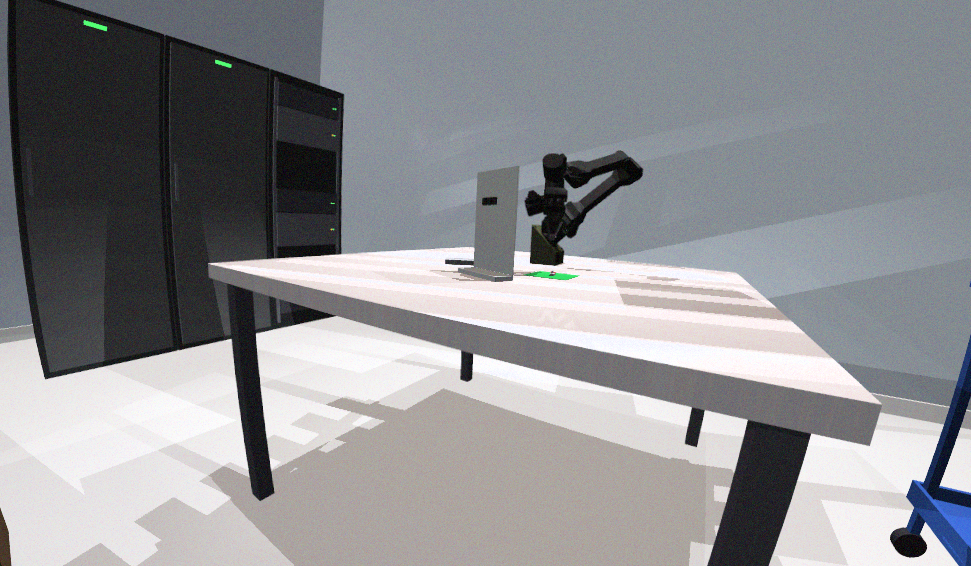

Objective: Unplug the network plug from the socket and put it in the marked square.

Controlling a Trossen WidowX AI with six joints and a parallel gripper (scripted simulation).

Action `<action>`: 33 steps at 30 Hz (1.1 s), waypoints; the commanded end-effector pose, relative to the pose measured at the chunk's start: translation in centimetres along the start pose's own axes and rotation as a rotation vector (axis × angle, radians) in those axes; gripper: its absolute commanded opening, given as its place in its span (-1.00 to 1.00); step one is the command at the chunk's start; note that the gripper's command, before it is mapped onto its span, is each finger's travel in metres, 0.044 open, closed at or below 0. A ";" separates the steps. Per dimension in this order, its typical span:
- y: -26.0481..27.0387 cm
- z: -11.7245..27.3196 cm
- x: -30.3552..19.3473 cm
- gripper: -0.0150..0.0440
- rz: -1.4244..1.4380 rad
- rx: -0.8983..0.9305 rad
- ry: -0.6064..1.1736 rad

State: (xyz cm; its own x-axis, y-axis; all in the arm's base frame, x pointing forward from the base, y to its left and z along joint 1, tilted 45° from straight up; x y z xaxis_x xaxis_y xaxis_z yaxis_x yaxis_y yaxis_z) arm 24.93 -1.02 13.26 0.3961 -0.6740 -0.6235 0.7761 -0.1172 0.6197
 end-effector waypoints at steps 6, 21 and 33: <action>0.8 1.2 -0.2 0.04 0.010 0.010 0.005; 2.0 2.9 0.2 0.04 0.001 -0.001 -0.002; 3.9 5.5 0.4 0.04 0.005 -0.004 -0.005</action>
State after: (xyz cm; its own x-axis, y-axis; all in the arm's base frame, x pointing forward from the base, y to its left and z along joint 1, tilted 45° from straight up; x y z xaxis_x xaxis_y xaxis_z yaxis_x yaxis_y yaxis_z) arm 25.30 -5.08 17.21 0.3889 -0.6781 -0.6236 0.7827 -0.1137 0.6119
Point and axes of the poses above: the point midway between the two fingers, 35 mm back from their tips, its own z axis back along the fingers, its own y axis across the jaws, x = y × z, the point moved 8 cm from there along z, back along the fingers, and after that the axes turned 4 degrees about z, right-handed, at the moved point
